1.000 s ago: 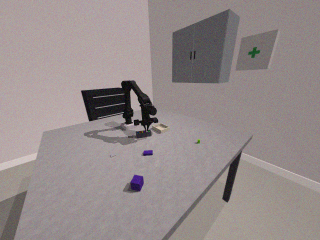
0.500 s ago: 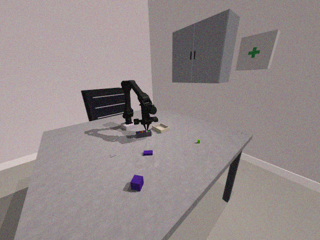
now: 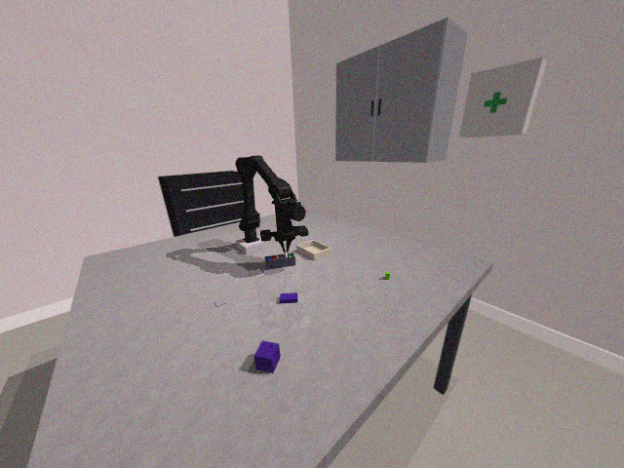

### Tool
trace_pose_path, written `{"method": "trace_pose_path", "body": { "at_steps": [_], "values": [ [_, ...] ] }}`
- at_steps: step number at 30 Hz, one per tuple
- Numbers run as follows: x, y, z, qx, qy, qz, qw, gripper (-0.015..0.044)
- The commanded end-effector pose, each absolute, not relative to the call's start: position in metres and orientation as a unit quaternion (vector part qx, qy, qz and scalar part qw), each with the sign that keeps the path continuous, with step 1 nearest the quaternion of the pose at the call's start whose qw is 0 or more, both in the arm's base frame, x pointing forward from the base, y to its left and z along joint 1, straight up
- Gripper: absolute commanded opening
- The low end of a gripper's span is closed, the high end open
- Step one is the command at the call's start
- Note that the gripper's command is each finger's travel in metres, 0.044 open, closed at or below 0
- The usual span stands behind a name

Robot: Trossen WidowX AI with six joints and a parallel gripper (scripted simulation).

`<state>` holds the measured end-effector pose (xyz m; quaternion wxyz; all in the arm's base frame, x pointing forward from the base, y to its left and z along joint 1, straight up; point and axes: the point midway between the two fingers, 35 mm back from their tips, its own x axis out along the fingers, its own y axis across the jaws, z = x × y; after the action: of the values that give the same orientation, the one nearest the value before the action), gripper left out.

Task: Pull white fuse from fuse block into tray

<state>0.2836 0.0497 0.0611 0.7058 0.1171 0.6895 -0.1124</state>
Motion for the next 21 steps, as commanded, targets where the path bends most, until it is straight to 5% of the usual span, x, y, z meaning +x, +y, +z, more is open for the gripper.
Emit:
{"method": "trace_pose_path", "body": {
  "at_steps": [1, 21],
  "values": [
    [0.284, 0.0495, 0.0639, 0.118, 0.688, -0.114, 0.707, 0.0],
    [0.2835, 0.0494, 0.0736, 0.118, 0.688, -0.114, 0.707, 0.0]
  ]
}}
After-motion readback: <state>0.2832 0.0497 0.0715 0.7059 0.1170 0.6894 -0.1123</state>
